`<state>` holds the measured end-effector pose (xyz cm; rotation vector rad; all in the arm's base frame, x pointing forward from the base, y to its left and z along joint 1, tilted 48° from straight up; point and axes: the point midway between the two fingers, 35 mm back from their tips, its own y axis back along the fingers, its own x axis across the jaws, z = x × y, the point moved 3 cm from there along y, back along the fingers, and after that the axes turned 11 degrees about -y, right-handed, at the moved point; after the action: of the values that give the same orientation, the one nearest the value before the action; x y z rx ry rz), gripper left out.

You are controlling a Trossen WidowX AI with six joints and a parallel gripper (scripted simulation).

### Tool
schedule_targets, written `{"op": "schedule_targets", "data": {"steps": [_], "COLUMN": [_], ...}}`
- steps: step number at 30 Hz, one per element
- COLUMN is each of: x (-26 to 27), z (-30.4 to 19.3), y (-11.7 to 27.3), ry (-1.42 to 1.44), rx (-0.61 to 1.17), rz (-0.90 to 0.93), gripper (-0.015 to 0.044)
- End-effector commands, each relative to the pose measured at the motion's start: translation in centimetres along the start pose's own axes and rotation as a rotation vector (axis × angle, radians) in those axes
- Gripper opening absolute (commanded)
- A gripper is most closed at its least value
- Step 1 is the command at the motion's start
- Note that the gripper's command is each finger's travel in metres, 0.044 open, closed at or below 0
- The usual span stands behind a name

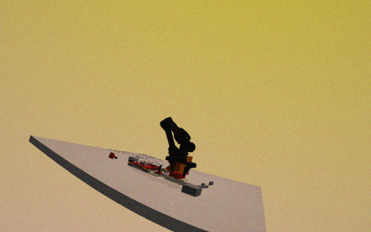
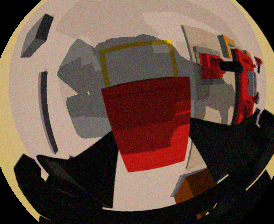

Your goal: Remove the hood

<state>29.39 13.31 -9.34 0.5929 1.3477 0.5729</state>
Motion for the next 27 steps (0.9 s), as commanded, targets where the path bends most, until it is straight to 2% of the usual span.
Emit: {"op": "schedule_targets", "data": {"steps": [1,23,27], "x": [-0.1,-0.1,0.0], "z": [-0.1,-0.1,0.0], "y": [-0.3,-1.3,-1.1], "ry": [0.008,0.007,0.000], "rx": [0.000,-0.001,0.000], "rz": [-0.005,-0.006,-0.001], "gripper": [0.0000,0.0000,0.0105]}}
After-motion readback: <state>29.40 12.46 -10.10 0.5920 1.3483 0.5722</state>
